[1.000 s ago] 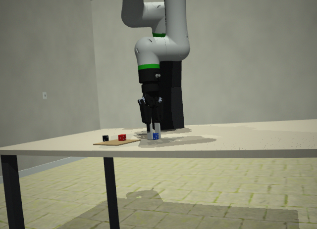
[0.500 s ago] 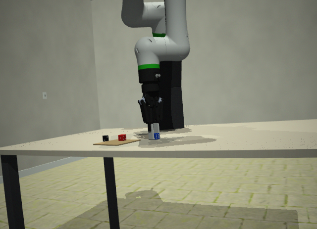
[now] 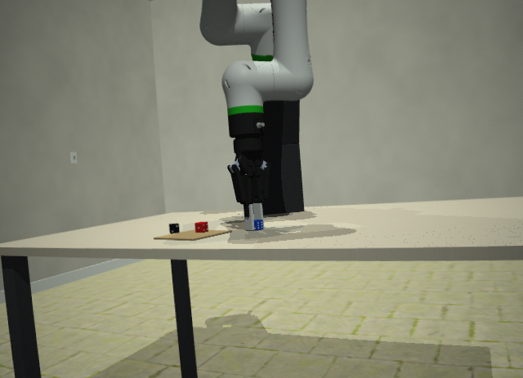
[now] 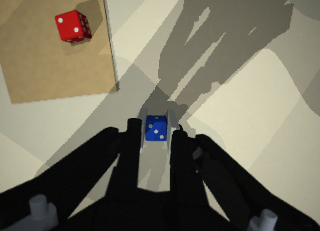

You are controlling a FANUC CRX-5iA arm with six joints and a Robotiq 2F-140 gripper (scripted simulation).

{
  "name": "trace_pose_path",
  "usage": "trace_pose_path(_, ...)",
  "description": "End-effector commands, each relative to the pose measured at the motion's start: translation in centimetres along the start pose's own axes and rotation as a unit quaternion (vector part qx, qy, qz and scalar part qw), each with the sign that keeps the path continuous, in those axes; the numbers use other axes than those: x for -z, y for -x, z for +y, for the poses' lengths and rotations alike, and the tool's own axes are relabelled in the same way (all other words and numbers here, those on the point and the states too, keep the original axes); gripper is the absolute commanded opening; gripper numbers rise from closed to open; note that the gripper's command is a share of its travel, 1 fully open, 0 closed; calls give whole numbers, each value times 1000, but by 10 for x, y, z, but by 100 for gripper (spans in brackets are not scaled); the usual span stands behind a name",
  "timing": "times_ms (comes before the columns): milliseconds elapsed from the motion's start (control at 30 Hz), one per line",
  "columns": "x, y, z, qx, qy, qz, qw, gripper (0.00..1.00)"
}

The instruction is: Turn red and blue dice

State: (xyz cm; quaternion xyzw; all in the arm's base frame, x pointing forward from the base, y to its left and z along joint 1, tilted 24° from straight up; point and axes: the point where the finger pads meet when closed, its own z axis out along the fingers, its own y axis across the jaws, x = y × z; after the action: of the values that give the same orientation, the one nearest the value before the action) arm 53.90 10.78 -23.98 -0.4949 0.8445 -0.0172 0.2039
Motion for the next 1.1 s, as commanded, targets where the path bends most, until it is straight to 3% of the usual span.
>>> trace_pose_path(0,0,0,0,0,0,0,1000,13)
trace_pose_path(600,4,0,0,0,0,0,1000,13)
trace_pose_path(867,53,0,0,0,0,0,1000,13)
trace_pose_path(933,53,0,0,0,0,0,1000,13)
trace_pose_path(1067,83,0,0,0,0,0,1000,13)
